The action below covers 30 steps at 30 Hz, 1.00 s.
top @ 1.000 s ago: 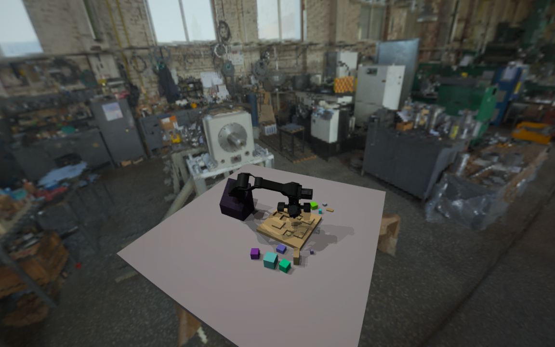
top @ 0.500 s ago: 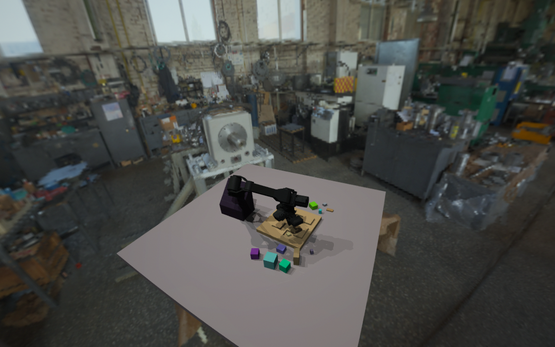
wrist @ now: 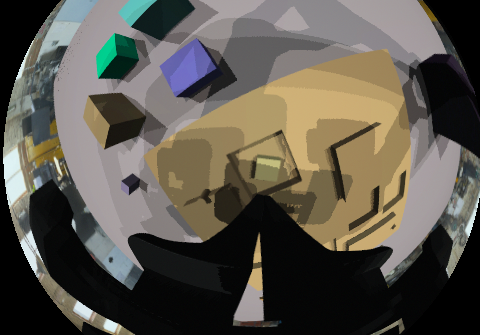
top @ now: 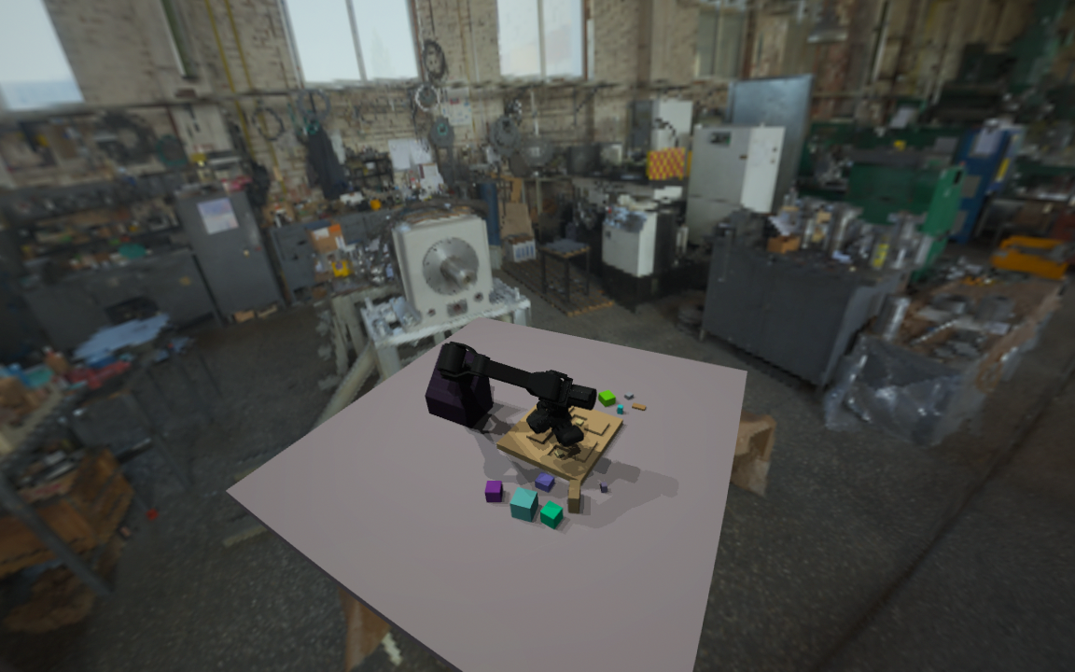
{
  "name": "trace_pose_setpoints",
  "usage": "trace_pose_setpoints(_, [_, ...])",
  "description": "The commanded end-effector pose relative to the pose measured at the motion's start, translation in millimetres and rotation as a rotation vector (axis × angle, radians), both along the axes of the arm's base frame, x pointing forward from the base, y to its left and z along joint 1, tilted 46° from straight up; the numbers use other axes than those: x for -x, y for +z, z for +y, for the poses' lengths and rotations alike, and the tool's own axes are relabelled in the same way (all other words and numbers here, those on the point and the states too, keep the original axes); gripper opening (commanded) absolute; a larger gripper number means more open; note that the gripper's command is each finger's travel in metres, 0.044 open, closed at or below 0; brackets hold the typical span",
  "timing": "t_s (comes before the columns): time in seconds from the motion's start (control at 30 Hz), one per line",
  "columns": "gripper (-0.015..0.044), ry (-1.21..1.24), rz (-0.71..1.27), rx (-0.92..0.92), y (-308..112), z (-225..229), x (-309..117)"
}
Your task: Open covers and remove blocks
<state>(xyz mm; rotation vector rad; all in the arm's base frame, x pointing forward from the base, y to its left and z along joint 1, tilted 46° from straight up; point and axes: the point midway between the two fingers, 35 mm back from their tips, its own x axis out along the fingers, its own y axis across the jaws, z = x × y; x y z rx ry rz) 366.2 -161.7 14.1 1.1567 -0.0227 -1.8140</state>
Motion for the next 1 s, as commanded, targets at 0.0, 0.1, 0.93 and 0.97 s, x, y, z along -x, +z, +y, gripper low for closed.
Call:
trace_pose_setpoints(0.0, [0.0000, 0.002, 0.015, 0.003, -15, -12, 5])
trace_pose_setpoints(0.1, [0.0000, 0.002, 0.016, 0.005, -22, -20, 8])
trace_pose_setpoints(0.93, [0.0000, 0.002, 0.016, 0.005, -30, -32, 10])
trace_pose_setpoints(0.97, [0.0000, 0.002, 0.016, 0.005, -30, -33, 10])
